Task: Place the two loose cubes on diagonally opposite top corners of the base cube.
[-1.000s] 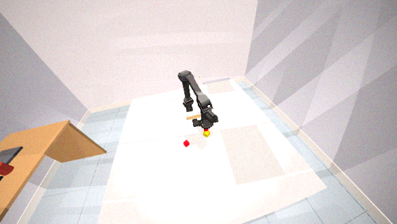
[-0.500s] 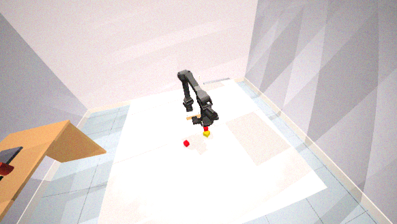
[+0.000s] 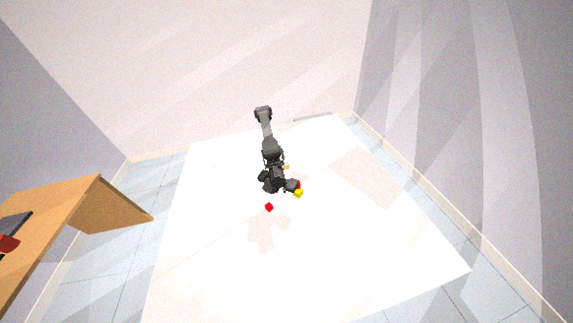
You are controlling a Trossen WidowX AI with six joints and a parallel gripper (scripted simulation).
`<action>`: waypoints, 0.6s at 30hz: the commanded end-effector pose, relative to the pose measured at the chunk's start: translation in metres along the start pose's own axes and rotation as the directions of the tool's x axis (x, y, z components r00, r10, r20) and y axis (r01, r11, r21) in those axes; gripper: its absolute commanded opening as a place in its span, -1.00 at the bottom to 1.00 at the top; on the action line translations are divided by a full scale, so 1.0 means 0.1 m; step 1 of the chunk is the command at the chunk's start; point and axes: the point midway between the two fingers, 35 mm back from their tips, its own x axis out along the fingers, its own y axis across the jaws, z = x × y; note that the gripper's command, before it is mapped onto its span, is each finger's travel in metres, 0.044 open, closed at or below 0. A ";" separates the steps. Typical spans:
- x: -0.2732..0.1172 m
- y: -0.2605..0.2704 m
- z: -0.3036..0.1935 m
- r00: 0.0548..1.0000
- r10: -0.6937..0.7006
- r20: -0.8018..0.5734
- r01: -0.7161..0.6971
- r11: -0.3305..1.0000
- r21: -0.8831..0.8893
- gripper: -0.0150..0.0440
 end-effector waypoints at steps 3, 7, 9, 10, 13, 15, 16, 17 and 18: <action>-0.09 -0.31 0.37 1.000 -0.001 0.000 0.001 0.968 0.252 0.41; -0.14 -0.48 0.53 1.000 -0.003 0.002 0.002 0.931 0.364 0.41; -0.14 -0.48 0.53 1.000 -0.003 0.002 0.002 0.931 0.364 0.41; -0.12 -0.48 0.53 1.000 -0.003 0.002 0.002 0.931 0.364 0.41; 0.09 -0.47 0.54 1.000 -0.003 0.002 0.002 0.931 0.364 0.41; 0.27 -0.48 0.54 1.000 -0.003 0.002 0.002 0.931 0.364 0.41; 0.36 -0.48 0.54 1.000 -0.003 0.002 0.002 0.931 0.364 0.41; 0.43 -0.48 0.54 1.000 -0.003 0.002 0.002 0.931 0.364 0.41; 0.47 -0.48 0.53 1.000 -0.003 0.002 0.002 0.931 0.364 0.41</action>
